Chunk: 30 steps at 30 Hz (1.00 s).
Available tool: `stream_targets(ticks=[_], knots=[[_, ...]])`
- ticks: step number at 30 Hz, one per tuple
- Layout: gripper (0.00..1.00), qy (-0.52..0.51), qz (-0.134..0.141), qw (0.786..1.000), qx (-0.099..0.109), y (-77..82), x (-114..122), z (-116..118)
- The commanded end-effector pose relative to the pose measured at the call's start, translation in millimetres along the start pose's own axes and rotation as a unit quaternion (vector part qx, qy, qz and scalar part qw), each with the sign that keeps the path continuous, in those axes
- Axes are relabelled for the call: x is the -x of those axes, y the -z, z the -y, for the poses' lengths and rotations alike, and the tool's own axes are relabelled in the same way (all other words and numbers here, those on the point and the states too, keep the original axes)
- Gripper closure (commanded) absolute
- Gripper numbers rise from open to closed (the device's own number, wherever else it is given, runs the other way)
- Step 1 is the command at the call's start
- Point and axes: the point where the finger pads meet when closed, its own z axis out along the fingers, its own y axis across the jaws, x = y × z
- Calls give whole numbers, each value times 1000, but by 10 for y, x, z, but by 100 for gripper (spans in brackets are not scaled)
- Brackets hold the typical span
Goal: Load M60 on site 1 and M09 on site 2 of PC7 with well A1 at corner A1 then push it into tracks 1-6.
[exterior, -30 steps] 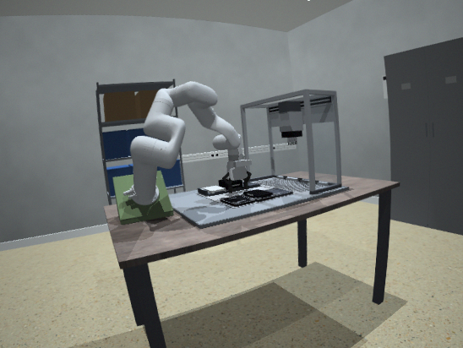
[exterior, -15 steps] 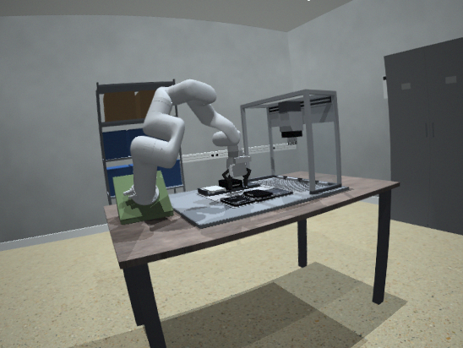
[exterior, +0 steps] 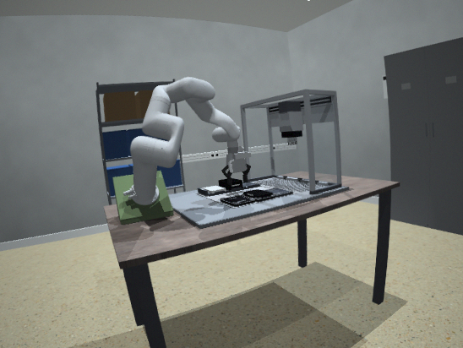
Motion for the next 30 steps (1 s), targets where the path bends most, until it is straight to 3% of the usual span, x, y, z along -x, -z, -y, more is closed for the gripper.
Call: stream_targets(ticks=[1, 30], knots=[[0, 0, 1, 1000, -3, 99, 11, 16], [0, 0, 1, 1000, -3, 516, 10, 14]])
